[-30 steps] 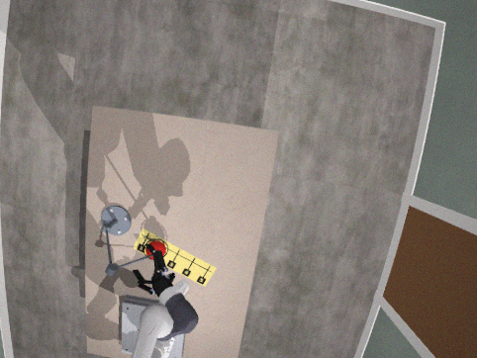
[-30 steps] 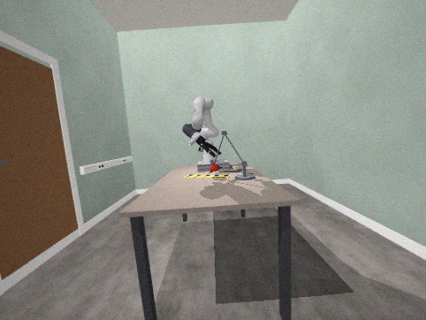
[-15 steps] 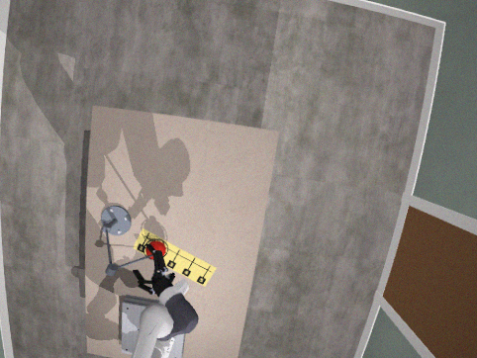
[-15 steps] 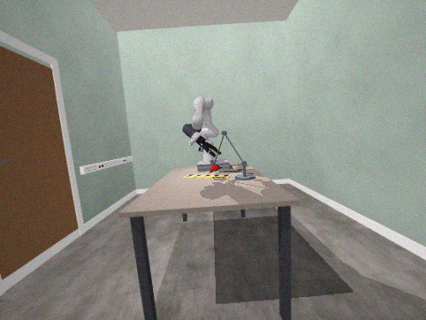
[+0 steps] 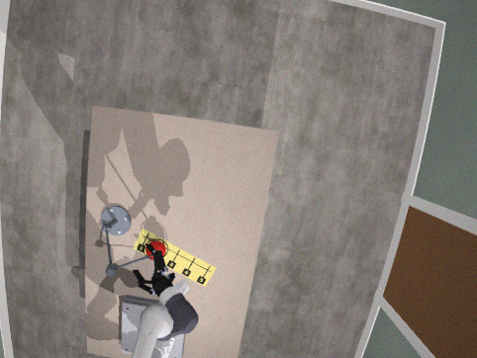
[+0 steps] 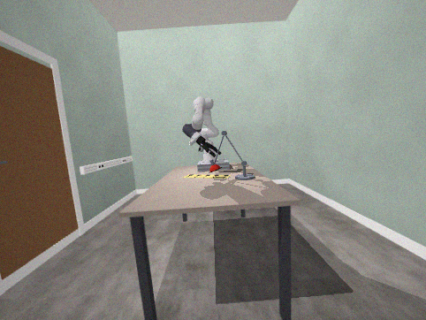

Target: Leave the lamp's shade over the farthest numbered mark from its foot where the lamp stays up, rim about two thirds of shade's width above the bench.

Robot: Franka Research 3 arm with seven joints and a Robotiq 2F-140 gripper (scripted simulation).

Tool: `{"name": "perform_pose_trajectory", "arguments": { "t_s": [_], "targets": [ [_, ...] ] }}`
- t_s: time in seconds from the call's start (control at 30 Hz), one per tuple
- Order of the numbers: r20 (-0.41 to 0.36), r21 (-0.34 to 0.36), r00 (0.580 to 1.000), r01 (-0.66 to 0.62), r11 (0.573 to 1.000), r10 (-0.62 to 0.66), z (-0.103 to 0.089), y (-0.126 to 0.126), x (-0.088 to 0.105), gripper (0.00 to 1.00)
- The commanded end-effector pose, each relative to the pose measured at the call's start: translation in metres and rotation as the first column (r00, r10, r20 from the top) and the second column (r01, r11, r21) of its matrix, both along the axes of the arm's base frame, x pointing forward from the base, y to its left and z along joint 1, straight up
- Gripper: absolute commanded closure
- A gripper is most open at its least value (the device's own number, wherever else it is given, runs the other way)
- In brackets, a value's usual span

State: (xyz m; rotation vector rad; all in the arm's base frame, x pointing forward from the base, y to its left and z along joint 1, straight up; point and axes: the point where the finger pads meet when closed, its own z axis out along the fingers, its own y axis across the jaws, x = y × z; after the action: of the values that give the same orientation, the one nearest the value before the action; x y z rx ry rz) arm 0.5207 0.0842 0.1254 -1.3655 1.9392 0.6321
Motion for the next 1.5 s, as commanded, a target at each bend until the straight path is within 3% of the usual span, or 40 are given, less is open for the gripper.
{"name": "perform_pose_trajectory", "arguments": {
  "t_s": [0.0,0.33,0.83,1.47],
  "targets": [
    [0.000,0.000,1.000,0.000,1.000,0.000,0.000,0.000,0.000,0.00],
    [0.000,0.000,1.000,0.000,1.000,0.000,0.000,0.000,0.000,0.00],
    [0.000,0.000,1.000,0.000,1.000,0.000,0.043,-0.046,-0.017,0.00],
    [0.024,-0.015,1.000,0.009,1.000,-0.008,0.082,-0.093,-0.029,0.00]
  ]
}}
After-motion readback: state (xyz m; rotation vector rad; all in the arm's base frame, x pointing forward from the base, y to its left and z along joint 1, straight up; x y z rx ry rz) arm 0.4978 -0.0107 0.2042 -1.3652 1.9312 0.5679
